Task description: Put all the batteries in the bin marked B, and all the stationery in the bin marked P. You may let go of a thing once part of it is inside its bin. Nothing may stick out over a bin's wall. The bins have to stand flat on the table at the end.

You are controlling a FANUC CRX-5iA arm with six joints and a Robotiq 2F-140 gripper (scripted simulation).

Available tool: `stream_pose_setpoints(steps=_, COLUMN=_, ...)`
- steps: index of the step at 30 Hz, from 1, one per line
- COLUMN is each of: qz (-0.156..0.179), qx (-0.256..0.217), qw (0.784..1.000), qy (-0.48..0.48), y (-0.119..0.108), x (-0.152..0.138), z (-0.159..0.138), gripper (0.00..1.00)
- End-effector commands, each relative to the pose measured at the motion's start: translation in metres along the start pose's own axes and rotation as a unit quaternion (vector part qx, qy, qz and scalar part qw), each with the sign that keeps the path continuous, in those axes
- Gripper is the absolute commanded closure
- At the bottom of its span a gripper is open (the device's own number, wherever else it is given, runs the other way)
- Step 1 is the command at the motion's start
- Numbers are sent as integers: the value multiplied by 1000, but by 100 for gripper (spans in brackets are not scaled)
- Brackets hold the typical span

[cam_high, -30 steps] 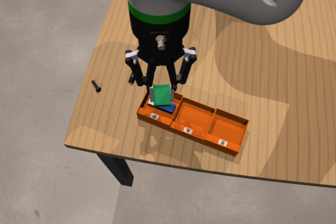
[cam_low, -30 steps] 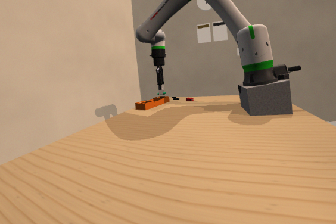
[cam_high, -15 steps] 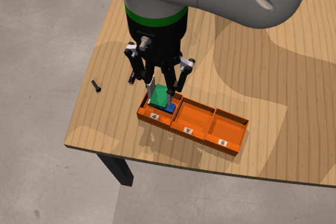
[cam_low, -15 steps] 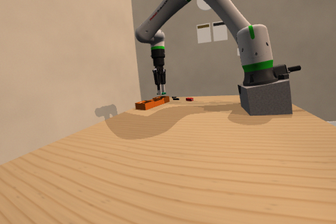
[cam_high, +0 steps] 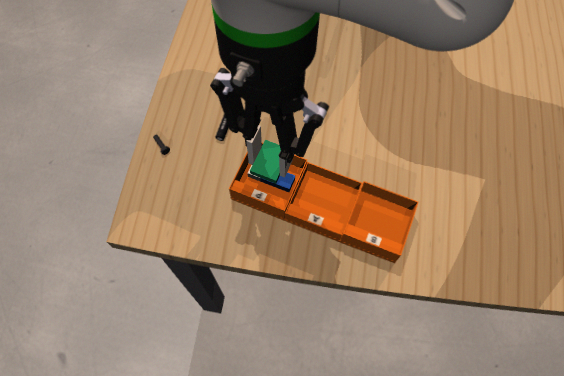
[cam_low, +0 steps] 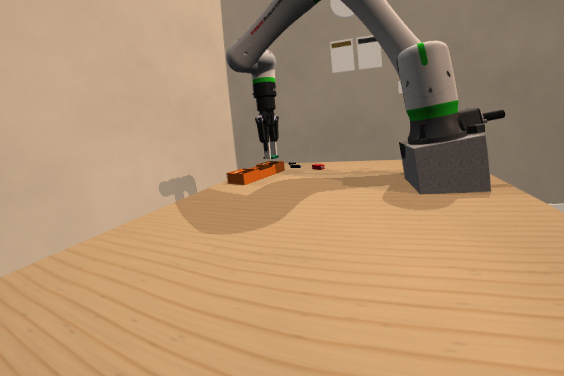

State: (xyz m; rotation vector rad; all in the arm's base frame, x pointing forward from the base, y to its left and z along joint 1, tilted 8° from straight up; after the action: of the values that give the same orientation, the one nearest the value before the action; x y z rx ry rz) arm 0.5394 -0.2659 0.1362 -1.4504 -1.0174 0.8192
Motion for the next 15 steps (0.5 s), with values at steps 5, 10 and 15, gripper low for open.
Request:
stream_pose_setpoints(steps=5, qz=0, qx=0, qw=1000, qy=0, y=10, x=0, z=0, gripper=71)
stream_pose_setpoints(steps=10, qz=0, qx=0, qw=1000, qy=0, y=20, x=0, z=0, gripper=71)
stream_pose_setpoints(steps=15, qz=0, qx=0, qw=1000, qy=0, y=26, x=0, z=0, gripper=71)
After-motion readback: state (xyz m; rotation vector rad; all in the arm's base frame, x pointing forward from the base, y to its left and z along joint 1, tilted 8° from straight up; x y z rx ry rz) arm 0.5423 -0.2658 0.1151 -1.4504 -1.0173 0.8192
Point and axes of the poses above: the point where the finger pads meet when closed, its own y axis out along the fingers, its own x axis across the jaws, z = x × y, the point moved 9 cm from there along -y, back along the fingers, and after that the axes turned 4 degrees about y, right-handed, at the moved point
